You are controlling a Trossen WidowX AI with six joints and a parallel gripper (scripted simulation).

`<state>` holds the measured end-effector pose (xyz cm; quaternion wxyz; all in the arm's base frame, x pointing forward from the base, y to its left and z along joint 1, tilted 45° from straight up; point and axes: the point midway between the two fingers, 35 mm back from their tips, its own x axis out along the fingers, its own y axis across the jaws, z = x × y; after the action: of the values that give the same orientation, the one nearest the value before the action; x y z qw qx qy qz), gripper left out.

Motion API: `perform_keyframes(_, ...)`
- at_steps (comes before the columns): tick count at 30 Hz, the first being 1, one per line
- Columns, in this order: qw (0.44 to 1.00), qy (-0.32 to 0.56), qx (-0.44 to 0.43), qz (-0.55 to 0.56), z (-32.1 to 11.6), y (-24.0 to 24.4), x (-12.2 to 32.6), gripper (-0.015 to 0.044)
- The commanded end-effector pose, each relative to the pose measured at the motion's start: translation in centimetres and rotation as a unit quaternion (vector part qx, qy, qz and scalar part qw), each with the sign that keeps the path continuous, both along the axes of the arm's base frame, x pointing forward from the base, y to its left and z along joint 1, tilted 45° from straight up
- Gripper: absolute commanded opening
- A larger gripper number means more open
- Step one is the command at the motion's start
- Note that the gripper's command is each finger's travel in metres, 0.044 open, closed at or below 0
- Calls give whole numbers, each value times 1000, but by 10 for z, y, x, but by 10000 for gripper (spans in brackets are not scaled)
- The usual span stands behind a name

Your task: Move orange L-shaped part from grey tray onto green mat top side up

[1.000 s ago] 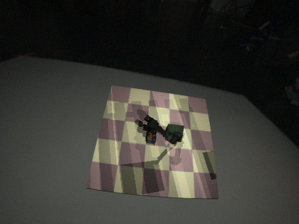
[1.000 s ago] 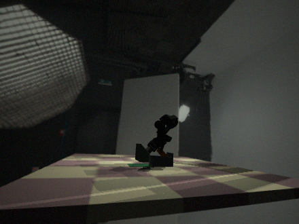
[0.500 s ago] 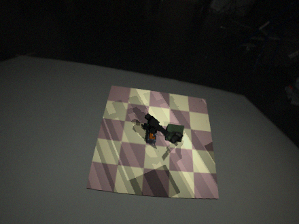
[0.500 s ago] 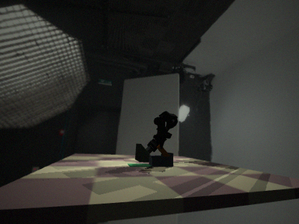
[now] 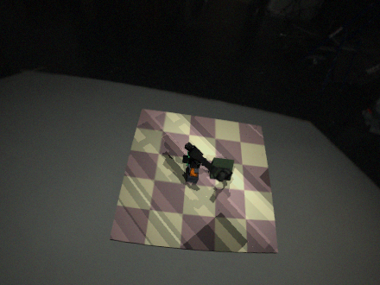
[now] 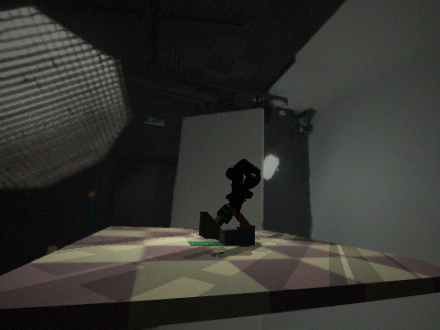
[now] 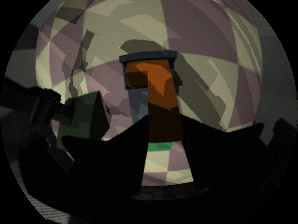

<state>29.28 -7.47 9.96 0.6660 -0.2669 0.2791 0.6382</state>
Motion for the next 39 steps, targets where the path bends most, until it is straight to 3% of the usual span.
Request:
perform_keyframes(1, 1000, -3, -3, 0, 5, -6, 1, 0)
perform_keyframes(15, 1000, -3, -3, 0, 9, -16, 0, 0)
perform_keyframes(39, 1000, -3, -6, 0, -84, -107, -17, 0)
